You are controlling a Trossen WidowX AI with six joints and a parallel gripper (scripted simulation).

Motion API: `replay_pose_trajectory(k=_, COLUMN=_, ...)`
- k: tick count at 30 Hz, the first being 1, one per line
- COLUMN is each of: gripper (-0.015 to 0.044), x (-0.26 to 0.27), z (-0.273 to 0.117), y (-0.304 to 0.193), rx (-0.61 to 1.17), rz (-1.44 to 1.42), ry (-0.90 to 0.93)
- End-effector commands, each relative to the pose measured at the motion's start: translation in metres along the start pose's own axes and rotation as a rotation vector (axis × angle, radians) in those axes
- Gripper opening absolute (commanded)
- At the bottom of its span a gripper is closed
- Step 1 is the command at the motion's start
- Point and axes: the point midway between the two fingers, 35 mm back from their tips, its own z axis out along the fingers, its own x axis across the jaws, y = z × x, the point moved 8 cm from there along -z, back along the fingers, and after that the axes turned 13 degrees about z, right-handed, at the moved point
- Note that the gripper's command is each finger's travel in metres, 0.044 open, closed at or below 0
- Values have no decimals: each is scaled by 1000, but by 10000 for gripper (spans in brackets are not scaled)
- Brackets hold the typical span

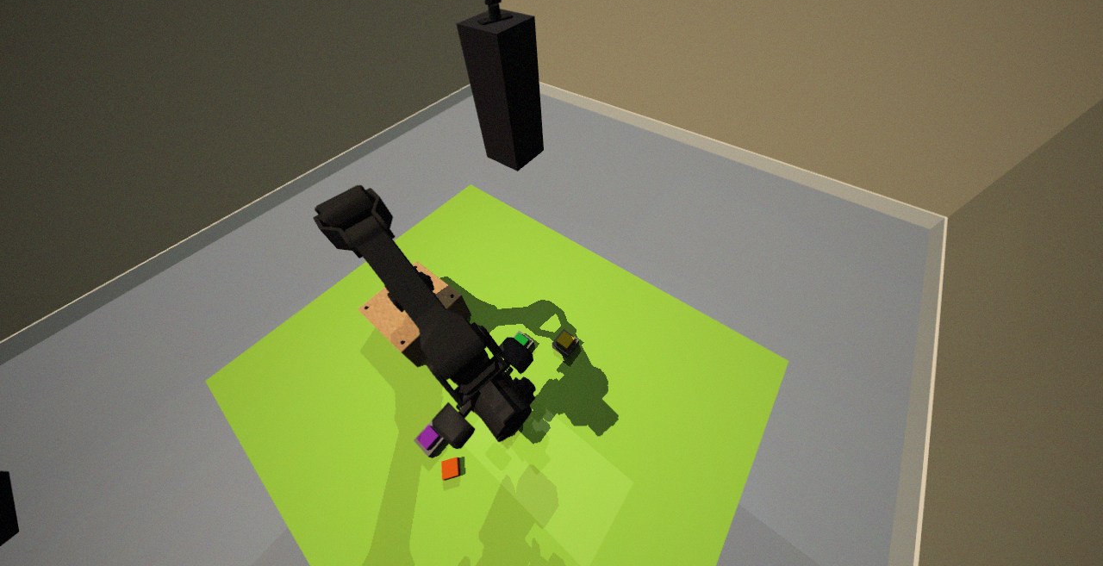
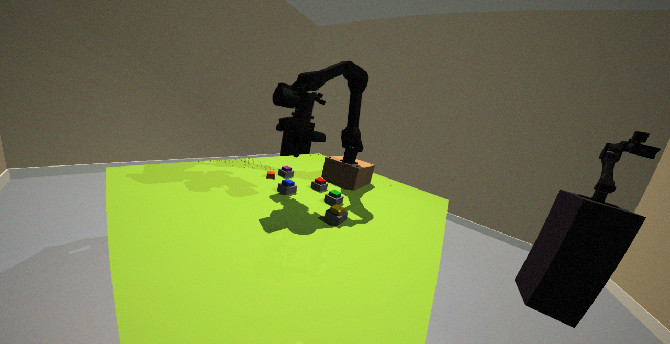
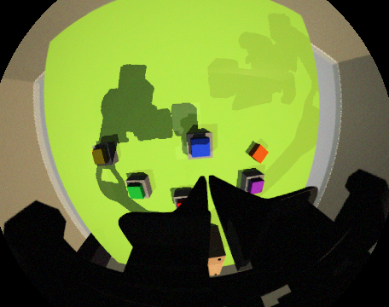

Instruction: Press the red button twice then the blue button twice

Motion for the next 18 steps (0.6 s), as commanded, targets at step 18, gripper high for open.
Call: replay_pose_trajectory(k=18, gripper=20, x=-2, z=70, y=12, rx=2, rz=-7, ry=-5)
